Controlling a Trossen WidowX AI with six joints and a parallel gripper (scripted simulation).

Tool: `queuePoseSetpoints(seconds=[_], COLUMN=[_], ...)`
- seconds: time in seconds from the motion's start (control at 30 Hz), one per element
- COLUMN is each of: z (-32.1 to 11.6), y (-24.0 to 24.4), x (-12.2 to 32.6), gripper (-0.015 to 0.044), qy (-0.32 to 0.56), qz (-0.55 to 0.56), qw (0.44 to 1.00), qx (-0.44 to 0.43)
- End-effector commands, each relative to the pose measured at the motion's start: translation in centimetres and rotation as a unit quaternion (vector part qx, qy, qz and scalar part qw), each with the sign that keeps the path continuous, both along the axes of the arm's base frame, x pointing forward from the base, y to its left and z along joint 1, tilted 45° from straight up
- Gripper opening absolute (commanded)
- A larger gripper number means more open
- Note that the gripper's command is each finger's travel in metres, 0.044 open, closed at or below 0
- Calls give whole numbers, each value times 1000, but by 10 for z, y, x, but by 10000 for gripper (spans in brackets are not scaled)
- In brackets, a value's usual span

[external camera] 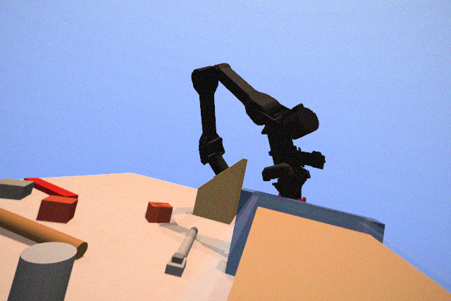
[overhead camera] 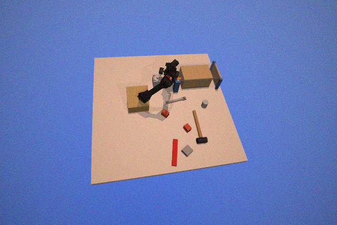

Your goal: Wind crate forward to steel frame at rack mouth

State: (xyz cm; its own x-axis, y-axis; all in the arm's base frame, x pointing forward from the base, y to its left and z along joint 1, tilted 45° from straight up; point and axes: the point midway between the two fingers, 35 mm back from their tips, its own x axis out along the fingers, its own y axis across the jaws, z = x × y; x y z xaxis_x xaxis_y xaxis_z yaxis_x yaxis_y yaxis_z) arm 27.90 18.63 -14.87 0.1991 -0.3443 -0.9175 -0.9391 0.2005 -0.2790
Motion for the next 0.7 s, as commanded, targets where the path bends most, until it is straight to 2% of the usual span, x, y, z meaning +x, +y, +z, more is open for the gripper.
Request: queuePoseSetpoints(seconds=[0.0,0.67], z=[-9,-23], y=[8,23], x=[0,0], gripper=[0,0], qy=[0,0], qz=[0,0], qw=[1000,1000], qx=[8,8])
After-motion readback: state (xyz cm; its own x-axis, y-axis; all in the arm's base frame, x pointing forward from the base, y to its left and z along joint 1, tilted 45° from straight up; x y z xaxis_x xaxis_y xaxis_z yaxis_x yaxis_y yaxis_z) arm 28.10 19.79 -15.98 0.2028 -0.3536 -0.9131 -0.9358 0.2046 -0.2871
